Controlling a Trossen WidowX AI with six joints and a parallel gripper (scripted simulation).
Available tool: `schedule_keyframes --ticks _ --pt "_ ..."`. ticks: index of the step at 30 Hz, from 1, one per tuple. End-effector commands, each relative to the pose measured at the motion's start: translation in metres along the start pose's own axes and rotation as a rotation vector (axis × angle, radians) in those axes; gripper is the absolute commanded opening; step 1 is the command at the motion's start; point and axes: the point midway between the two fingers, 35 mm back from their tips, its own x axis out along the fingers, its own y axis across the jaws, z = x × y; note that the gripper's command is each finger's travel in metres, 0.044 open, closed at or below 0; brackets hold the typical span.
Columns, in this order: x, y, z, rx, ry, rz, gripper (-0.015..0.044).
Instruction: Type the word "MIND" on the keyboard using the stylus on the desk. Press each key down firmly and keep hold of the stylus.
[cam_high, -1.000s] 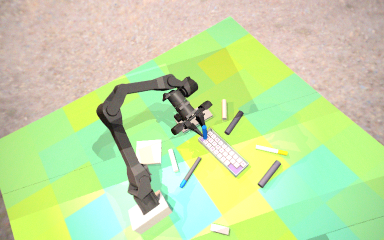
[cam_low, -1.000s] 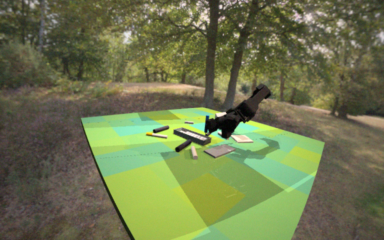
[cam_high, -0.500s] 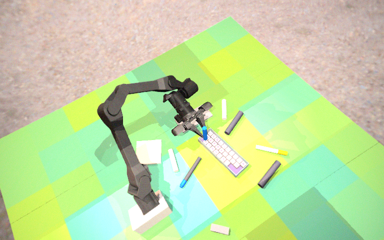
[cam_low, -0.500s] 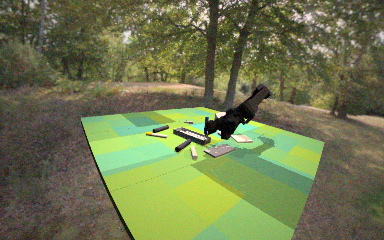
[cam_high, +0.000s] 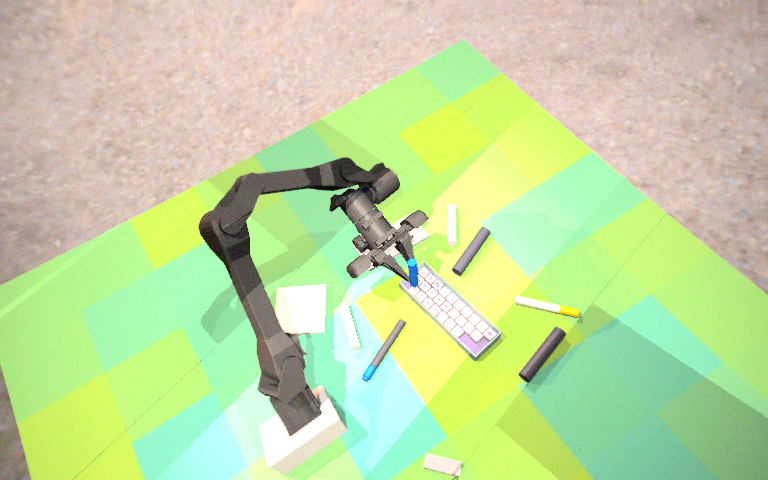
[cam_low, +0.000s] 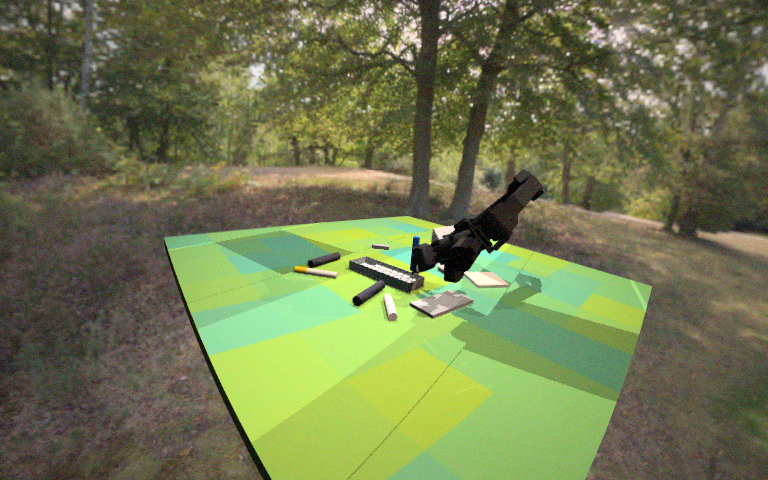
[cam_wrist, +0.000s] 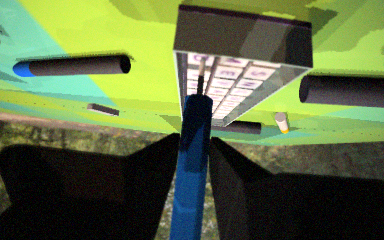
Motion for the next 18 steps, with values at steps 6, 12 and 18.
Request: schedule_keyframes --ticks 6,12,18 --pt "-0.01 0.0 -0.019 0.005 0.005 0.001 0.0081" --pt "-0.018 0.0 -0.034 0.005 0.006 0.001 0.0081" --pt "-0.018 0.0 -0.034 0.005 0.006 0.001 0.0081"
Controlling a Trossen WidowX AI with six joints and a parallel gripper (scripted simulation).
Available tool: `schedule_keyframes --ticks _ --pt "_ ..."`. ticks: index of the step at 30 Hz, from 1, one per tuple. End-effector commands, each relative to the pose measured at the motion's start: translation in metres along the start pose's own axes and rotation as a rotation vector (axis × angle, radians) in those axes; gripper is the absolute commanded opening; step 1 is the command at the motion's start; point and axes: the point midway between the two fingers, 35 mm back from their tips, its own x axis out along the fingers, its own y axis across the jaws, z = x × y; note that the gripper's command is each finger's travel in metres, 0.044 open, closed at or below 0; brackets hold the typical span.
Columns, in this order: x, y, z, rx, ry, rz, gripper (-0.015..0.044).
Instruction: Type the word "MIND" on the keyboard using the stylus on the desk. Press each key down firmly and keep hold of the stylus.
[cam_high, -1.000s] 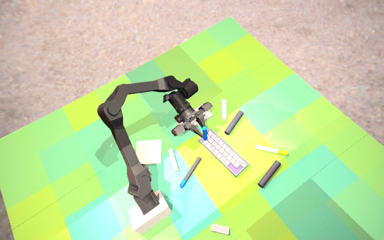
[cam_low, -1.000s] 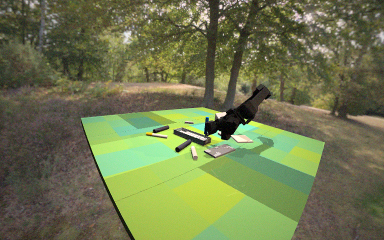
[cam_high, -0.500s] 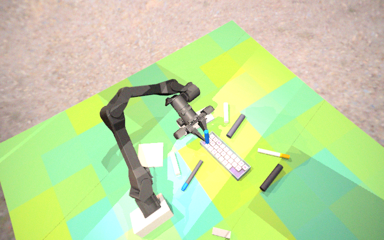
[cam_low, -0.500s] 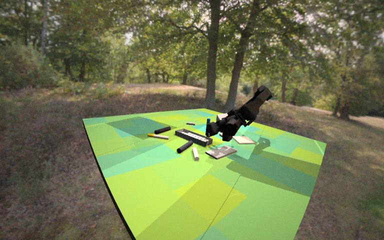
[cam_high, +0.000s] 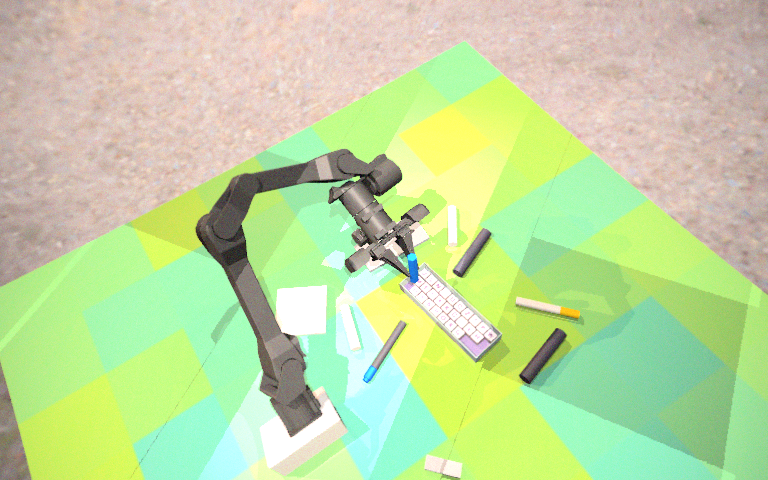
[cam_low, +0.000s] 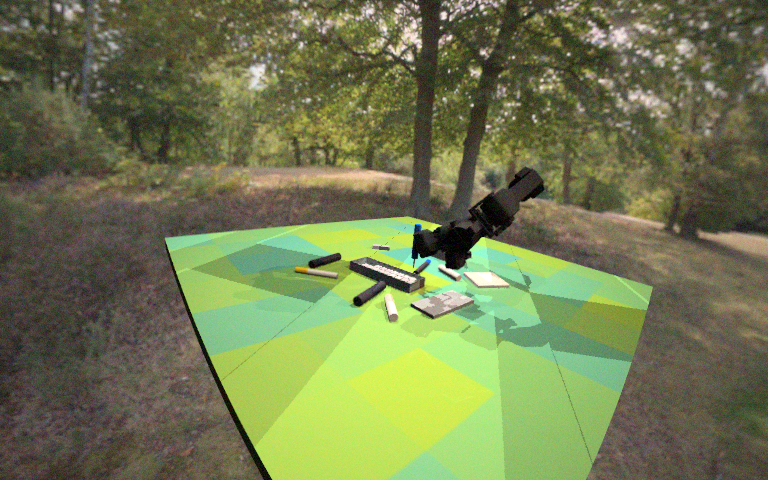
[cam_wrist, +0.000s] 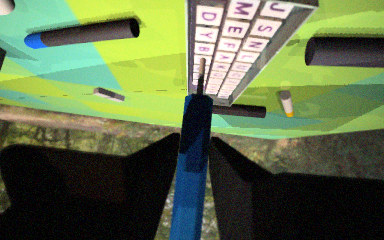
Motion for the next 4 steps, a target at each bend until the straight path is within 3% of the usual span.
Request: schedule_keyframes --ticks 1,4 --pt "-0.0042 -0.0015 -0.0028 -0.001 0.002 -0.012 0.0081" --pt "-0.0003 -0.0001 -0.0003 0.0 0.0 0.0 0.0081"
